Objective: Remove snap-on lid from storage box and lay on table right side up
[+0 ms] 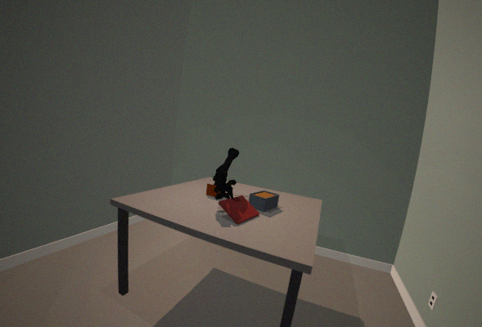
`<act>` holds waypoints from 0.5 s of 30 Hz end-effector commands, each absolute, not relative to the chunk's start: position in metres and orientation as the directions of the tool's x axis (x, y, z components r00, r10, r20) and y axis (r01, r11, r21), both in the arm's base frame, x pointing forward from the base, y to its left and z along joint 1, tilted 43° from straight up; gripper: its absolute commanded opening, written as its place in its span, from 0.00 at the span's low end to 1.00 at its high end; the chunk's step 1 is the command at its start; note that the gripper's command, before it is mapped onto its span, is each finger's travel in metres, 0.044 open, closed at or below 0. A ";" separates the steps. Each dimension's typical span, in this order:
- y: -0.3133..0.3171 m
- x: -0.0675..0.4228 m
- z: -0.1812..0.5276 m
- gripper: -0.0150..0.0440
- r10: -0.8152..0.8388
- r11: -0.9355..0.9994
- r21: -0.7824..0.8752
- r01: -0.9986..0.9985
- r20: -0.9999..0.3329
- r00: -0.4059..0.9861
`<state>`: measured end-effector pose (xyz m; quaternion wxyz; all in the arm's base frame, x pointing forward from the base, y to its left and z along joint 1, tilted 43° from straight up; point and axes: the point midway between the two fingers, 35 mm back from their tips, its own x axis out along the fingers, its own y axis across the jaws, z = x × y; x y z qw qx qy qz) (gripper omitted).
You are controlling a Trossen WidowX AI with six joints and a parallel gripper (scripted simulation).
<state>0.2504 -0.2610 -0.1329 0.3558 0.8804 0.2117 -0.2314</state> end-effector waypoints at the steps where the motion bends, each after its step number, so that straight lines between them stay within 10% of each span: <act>1: -0.249 0.251 -0.142 0.25 0.231 -0.664 0.502 0.554 -0.568 0.790; 15: -0.241 0.252 -0.150 0.25 0.231 -0.664 0.501 0.554 -0.568 0.790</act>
